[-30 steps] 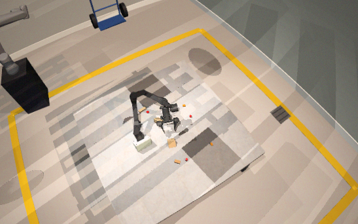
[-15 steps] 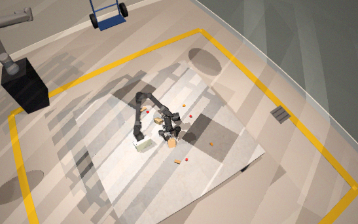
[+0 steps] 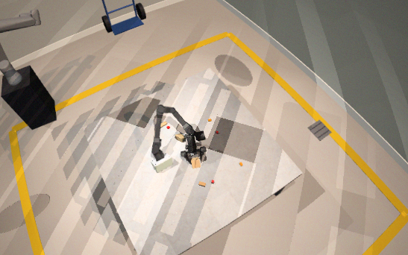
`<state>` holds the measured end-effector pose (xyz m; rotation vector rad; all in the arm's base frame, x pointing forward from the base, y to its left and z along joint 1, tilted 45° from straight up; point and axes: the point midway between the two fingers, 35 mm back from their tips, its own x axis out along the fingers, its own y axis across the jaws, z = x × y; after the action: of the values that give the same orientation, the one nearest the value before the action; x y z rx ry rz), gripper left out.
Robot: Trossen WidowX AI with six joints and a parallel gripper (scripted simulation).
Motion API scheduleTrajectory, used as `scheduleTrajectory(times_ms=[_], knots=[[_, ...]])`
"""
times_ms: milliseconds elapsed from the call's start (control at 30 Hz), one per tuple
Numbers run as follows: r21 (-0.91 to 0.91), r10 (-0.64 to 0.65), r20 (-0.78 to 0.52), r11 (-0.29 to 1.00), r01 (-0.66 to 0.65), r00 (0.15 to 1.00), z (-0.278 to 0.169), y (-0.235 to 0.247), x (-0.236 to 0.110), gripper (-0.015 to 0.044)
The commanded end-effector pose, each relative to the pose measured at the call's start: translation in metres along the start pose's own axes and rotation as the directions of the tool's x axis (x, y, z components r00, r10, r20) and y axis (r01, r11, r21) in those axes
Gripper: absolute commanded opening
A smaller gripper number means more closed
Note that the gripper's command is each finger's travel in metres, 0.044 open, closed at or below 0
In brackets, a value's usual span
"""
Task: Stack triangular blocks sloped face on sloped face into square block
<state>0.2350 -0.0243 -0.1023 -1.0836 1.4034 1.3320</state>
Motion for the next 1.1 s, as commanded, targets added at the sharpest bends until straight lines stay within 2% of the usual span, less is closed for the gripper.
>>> scheduleTrajectory(times_ms=[0,67,300,600,1067], knots=[[0.000,0.001,0.000,1.000,-0.001,1.000,0.000,0.000,0.000,0.0335],[0.000,0.001,0.000,1.000,-0.001,1.000,0.000,0.000,0.000,0.0282],[0.000,0.001,0.000,1.000,-0.001,1.000,0.000,0.000,0.000,0.0236],[0.000,-0.001,-0.001,1.000,0.001,1.000,-0.013,-0.003,-0.014,0.0000],[0.001,-0.001,-0.004,1.000,0.001,1.000,-0.060,-0.003,-0.060,0.0000]])
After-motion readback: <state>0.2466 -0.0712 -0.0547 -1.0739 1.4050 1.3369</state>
